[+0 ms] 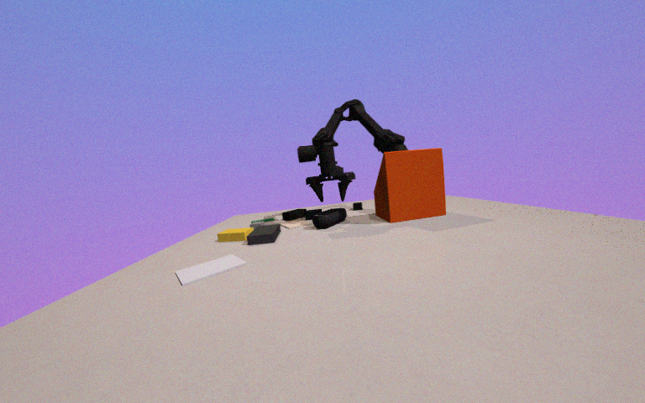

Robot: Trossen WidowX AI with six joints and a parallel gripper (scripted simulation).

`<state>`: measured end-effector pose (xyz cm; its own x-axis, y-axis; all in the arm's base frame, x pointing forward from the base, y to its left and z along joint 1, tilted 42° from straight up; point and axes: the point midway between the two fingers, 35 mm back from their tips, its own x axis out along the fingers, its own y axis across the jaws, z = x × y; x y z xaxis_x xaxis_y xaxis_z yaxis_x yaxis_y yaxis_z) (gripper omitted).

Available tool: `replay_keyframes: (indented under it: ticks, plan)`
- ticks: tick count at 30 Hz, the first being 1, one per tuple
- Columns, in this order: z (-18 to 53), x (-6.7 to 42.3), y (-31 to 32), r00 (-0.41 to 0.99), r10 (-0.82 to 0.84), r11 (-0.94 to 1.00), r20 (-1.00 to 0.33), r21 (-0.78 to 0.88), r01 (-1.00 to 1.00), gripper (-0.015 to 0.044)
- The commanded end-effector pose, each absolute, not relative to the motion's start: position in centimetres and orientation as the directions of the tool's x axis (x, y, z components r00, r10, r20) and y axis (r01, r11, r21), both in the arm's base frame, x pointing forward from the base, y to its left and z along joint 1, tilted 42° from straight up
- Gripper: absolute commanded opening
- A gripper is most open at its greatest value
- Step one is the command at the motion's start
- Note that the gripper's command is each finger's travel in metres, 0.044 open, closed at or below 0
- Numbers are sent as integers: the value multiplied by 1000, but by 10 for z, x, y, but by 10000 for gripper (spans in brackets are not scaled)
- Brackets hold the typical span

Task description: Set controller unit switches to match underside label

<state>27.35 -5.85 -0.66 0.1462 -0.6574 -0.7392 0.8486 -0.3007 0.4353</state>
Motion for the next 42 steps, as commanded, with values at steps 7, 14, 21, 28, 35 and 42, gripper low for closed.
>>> replay_keyframes:
  ticks: [7,14,21,28,35,42]
  plan:
    - [14,255,-75,154,-650,-295,-744,434,851,440]
    - [5,258,-82,154,-649,-296,-745,433,851,440]
    - [-3,261,-90,153,-649,-296,-745,433,851,440]
    - [-11,262,-97,152,-649,-296,-746,431,853,440]
    - [-19,263,-104,151,-649,-295,-746,430,854,440]
    - [-26,264,-112,153,-651,-295,-744,433,852,440]
